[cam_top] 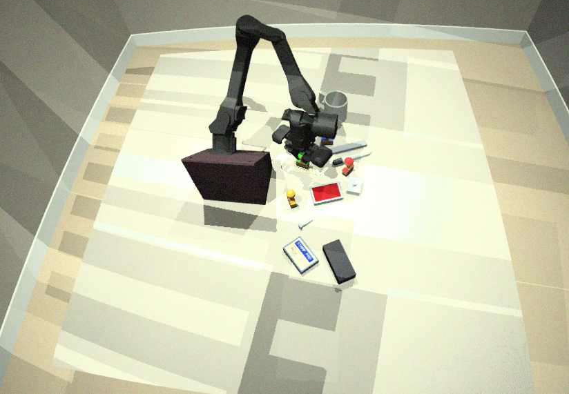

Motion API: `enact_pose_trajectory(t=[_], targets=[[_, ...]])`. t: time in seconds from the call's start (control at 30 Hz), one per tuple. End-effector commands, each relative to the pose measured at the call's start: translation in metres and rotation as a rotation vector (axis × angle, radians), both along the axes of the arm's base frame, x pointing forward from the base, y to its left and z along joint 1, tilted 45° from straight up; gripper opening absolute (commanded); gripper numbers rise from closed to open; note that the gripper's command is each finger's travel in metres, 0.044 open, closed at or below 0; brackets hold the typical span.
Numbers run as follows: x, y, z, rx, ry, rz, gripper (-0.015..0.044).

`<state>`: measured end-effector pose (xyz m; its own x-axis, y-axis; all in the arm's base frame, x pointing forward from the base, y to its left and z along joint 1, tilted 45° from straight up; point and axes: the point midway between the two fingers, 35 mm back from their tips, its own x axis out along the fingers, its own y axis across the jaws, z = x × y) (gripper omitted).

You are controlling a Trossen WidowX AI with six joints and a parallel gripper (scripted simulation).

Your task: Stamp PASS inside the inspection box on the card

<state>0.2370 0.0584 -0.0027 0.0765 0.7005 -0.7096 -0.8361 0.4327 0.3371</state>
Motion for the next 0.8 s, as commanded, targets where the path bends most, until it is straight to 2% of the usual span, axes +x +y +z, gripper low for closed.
enact_pose_trajectory(t=[0.0, 0.77], targets=[[-0.0011, 0.0021, -0.0011, 0.007, 0.005, -0.004, 0.0], [-0.0009, 0.0048, -0.0037, 0.008, 0.006, -0.004, 0.0]])
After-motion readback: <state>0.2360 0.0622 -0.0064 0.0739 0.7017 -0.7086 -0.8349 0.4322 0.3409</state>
